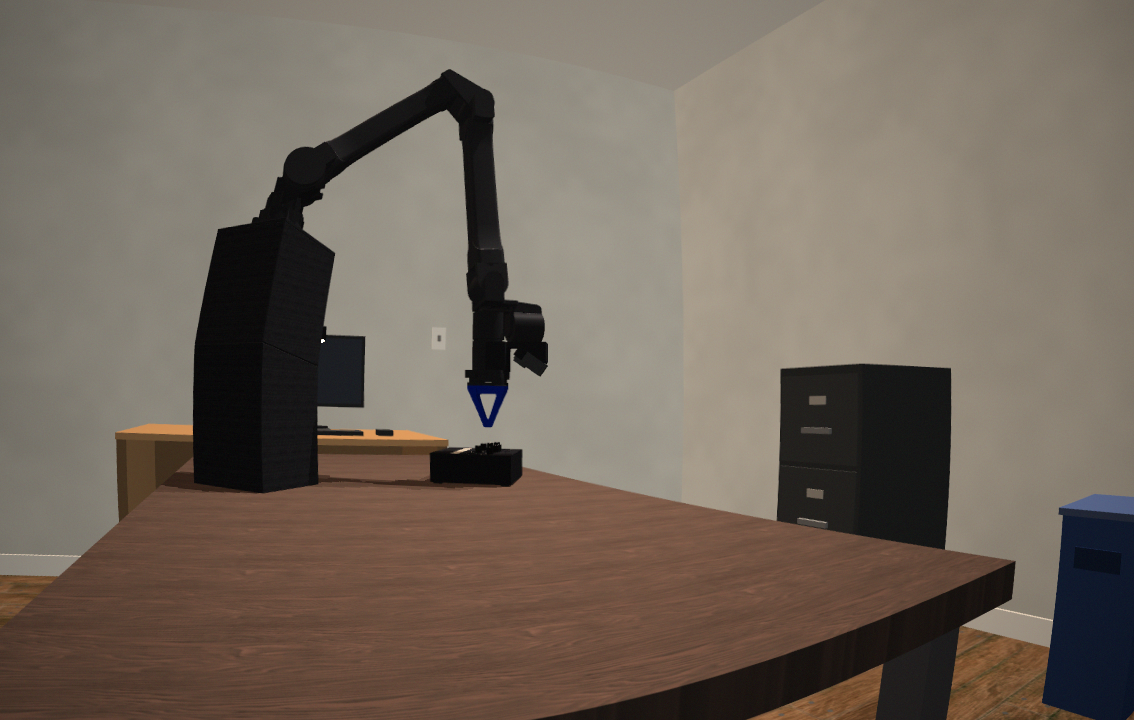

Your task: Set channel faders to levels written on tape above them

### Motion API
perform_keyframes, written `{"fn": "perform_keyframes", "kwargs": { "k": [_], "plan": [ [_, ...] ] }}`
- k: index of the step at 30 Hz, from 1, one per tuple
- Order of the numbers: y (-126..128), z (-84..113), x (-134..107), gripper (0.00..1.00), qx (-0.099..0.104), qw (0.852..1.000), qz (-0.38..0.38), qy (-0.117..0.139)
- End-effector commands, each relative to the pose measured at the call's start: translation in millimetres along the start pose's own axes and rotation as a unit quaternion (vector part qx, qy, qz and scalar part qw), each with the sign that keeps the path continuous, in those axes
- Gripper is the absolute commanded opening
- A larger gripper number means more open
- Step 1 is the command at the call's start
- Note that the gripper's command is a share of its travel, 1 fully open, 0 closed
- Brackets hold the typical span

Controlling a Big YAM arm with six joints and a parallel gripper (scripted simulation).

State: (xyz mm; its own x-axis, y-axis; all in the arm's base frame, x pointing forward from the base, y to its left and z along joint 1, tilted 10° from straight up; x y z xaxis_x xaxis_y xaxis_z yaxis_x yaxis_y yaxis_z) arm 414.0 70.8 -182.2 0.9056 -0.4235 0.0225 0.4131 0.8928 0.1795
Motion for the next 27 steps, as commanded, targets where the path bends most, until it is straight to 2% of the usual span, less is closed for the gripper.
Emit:
{"fn": "perform_keyframes", "kwargs": {
  "k": [1,5,7,9,12,15,27],
  "plan": [
    [7,6.0,-11,0.00,0.007,1.000,0.002,-0.010],
    [5,6.6,-31,0.00,0.008,1.000,0.003,-0.012],
    [5,6.3,-31,0.00,0.008,1.000,0.003,-0.012],
    [1,7.6,-19,0.00,0.011,1.000,-0.009,-0.019],
    [1,7.4,-19,0.00,0.012,1.000,-0.009,-0.019],
    [5,6.0,-30,0.00,0.007,1.000,0.004,-0.009],
    [1,6.6,-28,0.00,0.007,1.000,-0.001,-0.010]
  ]
}}
Point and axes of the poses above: the point where the finger pads meet when closed, its own z axis back along the fingers, its own y axis across the jaws, x = y × z, the point moved 8 cm from there along z, back along the fingers, and after that the axes turned 5 degrees about -z, right-handed, at the moved point
